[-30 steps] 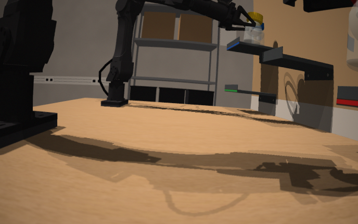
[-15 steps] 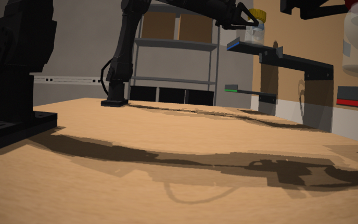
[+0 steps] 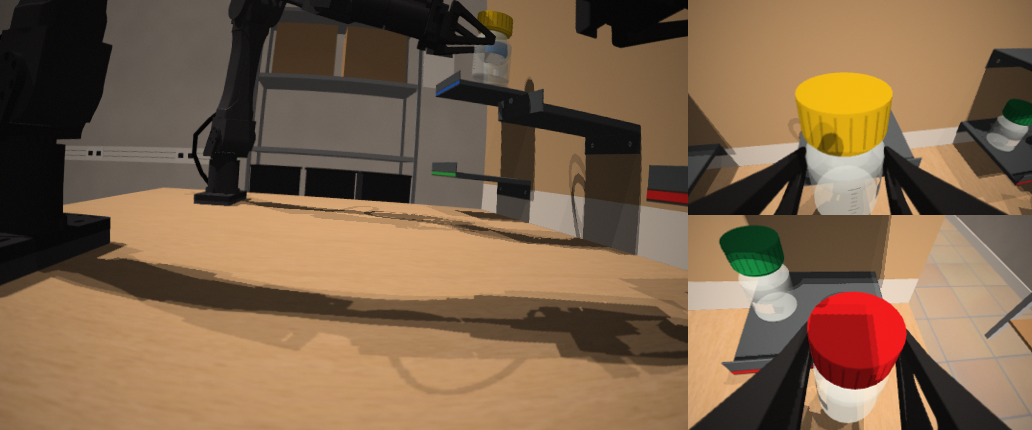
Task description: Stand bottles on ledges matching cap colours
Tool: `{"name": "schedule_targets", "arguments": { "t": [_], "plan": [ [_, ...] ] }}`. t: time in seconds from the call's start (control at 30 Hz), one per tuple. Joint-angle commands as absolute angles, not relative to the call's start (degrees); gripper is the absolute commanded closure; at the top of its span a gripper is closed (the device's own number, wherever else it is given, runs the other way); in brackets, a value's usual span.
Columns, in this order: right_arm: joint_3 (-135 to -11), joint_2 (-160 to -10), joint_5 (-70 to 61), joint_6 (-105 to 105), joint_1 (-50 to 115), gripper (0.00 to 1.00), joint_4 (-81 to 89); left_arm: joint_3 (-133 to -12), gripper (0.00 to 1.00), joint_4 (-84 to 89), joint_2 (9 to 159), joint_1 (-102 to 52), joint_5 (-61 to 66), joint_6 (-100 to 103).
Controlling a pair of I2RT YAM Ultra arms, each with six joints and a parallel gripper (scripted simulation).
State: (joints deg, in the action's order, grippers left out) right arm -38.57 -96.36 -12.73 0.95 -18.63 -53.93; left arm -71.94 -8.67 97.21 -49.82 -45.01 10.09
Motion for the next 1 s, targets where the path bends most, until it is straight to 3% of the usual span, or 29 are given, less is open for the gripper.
{"name": "schedule_targets", "arguments": {
  "t": [0.0, 0.3, 0.97],
  "plan": [
    [-41.0, -96.5, -12.3, 0.7, -18.1, 0.5, -56.3, -68.8, 0.51, -16.2, 92.4, -47.5, -36.5, 5.6],
    [-41.1, -96.5, -12.3, 0.7, -18.1, 0.5, -56.3, -63.5, 0.51, -19.8, 89.7, -44.0, -29.1, 3.6],
    [-42.9, -93.7, -12.1, 0.7, -18.0, 0.5, -52.1, -65.6, 0.51, -16.9, 89.1, -44.1, -29.0, 3.8]
  ]
}}
